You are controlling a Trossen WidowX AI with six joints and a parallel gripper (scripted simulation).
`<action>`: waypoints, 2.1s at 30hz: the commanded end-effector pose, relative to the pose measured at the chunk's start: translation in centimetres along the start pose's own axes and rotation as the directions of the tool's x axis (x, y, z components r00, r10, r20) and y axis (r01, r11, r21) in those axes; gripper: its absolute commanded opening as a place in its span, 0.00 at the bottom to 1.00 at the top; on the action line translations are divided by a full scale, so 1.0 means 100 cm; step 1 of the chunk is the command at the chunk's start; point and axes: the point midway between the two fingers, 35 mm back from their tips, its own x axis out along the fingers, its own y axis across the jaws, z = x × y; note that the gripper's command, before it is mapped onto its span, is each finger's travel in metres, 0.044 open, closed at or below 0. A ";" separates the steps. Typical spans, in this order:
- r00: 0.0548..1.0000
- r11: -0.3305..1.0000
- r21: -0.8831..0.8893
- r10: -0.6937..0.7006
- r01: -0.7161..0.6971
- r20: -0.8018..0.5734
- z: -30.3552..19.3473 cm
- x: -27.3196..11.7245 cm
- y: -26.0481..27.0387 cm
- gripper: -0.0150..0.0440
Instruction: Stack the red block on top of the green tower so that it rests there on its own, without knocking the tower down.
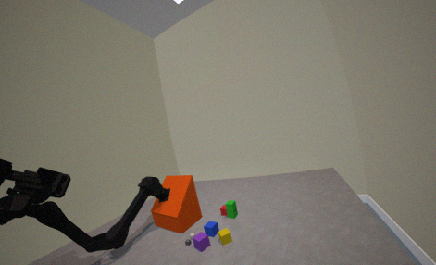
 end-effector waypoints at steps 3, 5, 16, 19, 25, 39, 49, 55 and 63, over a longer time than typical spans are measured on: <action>1.000 1.000 0.011 0.017 -0.017 -0.007 -0.007 0.000 0.005 1.00; 0.999 0.999 0.012 0.033 -0.033 -0.018 -0.020 0.002 0.009 1.00; 0.992 0.944 -0.323 -0.094 0.064 -0.080 -0.136 0.043 -0.012 1.00; 0.986 0.908 -0.408 -0.139 0.092 -0.087 -0.164 0.055 -0.026 1.00; 0.965 0.808 -0.568 -0.249 0.157 -0.087 -0.213 0.078 -0.065 1.00; 0.853 0.455 -0.844 -0.522 0.283 0.005 -0.287 0.121 -0.193 1.00; 0.704 0.182 -0.926 -0.701 0.331 0.114 -0.303 0.131 -0.306 1.00; 0.586 -0.034 -0.948 -0.779 0.318 0.224 -0.292 0.125 -0.373 1.00; 0.412 -0.289 -0.925 -0.833 0.248 0.371 -0.268 0.107 -0.452 1.00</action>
